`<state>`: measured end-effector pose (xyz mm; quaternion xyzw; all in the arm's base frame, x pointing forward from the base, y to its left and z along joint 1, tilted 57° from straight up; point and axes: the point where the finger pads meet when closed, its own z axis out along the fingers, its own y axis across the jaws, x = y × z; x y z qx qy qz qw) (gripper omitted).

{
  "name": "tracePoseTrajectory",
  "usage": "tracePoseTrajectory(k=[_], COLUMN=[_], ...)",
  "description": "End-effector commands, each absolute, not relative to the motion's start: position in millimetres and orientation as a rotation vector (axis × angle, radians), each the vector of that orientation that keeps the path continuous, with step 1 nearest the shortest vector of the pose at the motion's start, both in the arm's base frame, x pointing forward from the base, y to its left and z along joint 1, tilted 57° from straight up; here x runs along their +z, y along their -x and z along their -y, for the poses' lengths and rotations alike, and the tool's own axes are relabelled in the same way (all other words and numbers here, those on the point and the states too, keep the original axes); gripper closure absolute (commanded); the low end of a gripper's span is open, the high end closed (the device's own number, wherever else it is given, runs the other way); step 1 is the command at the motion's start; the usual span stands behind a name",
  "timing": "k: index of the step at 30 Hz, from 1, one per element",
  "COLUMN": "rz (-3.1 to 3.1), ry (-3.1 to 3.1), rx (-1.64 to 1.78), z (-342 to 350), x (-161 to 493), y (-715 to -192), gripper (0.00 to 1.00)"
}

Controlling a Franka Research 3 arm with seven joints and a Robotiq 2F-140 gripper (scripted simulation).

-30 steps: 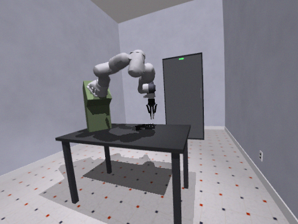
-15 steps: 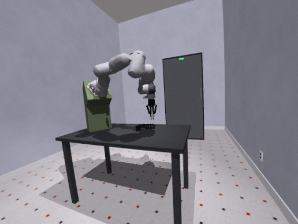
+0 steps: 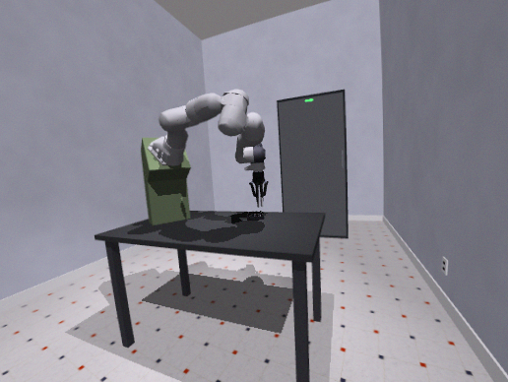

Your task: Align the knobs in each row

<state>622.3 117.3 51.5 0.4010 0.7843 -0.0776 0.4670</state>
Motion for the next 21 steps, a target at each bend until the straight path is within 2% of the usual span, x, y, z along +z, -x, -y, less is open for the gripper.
tracePoseTrajectory(k=[1,21], rz=[-1.926,-1.926], ry=[-0.979,-0.979], rx=[-0.191,-0.191], z=[-113.9,-106.6], x=[48.9,41.0], y=[-627.2,-637.3], gripper=[0.88,0.88])
